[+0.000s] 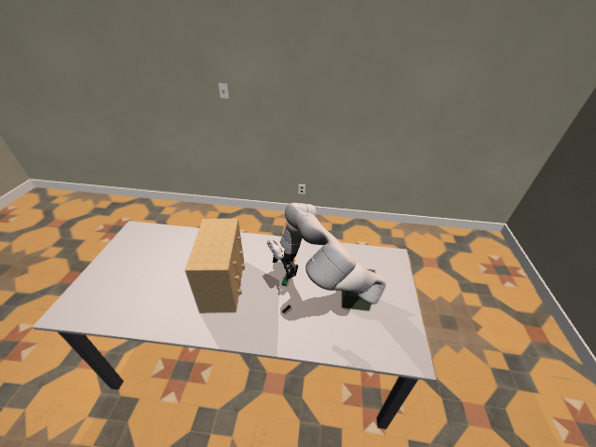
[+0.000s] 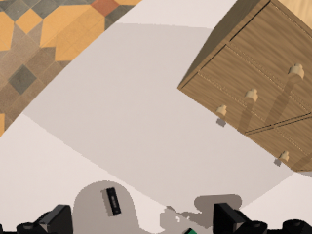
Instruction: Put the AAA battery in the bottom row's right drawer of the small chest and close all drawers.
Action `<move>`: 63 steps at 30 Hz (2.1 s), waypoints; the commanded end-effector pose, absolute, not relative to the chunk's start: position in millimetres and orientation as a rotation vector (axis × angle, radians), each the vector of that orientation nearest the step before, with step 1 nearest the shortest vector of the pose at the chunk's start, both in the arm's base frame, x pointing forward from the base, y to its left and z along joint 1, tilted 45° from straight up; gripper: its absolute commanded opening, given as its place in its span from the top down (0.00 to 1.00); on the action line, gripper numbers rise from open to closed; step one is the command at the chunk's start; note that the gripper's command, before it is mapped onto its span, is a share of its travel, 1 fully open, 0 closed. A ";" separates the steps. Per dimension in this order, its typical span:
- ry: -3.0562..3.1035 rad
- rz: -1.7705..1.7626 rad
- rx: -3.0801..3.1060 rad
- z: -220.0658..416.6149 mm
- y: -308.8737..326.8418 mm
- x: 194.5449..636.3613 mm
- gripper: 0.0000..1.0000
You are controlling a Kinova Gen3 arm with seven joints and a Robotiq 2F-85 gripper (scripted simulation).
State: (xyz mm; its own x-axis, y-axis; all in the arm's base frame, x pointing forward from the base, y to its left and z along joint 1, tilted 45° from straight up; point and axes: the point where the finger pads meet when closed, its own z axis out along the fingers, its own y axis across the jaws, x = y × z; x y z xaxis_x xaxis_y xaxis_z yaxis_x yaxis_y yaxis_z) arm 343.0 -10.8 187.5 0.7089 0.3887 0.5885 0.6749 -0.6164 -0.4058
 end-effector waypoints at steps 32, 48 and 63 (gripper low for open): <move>-0.531 -0.432 -2.343 156.0 -95.7 375.8 0.00; -0.102 -0.036 -2.362 80.8 -225.0 366.6 0.00; -0.048 0.025 -2.357 69.8 -239.6 360.3 0.00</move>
